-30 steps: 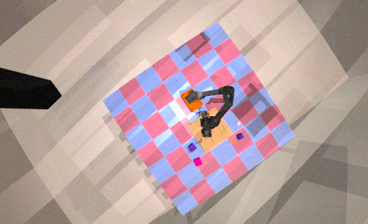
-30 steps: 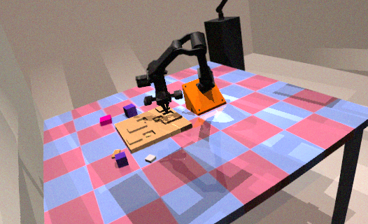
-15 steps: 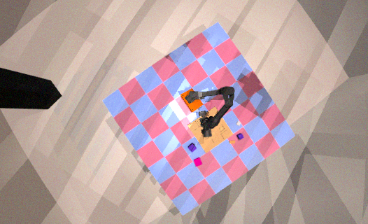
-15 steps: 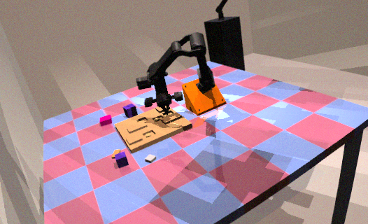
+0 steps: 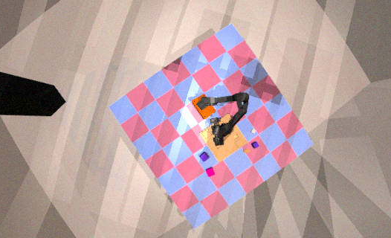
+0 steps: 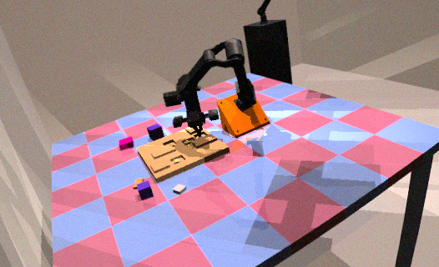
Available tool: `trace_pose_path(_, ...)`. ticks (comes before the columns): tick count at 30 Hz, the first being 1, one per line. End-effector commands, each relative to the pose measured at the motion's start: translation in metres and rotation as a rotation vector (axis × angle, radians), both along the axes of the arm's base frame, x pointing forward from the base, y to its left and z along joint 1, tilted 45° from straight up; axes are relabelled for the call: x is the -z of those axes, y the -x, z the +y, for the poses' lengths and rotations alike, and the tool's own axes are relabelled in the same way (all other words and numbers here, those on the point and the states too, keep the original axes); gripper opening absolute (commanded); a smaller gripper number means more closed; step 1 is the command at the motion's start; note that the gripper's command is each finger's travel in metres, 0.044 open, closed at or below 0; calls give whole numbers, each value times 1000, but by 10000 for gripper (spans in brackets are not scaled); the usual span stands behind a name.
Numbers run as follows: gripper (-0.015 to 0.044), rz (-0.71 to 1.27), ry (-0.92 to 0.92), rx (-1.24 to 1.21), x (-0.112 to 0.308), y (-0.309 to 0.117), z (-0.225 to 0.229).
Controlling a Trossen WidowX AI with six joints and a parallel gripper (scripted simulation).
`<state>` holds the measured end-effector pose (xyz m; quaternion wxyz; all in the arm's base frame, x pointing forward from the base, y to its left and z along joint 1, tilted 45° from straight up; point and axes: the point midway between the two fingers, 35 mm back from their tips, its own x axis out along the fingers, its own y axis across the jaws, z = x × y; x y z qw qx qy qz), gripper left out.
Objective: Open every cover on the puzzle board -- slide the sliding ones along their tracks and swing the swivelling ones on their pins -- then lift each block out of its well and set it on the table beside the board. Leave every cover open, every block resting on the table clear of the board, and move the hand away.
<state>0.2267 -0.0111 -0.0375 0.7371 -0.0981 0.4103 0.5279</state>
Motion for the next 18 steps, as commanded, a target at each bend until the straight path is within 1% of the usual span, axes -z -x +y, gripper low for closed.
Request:
trace_pose_path(1,0,4,-2,0,6,6,-2)
trace_pose_path(4,0,36,-6,33,7,7,-3)
trace_pose_path(6,0,110,-17,108,7,8,-3)
trace_pose_path(17,0,845,-128,854,7,9,-3)
trace_pose_path(18,0,834,-126,843,7,10,-3)
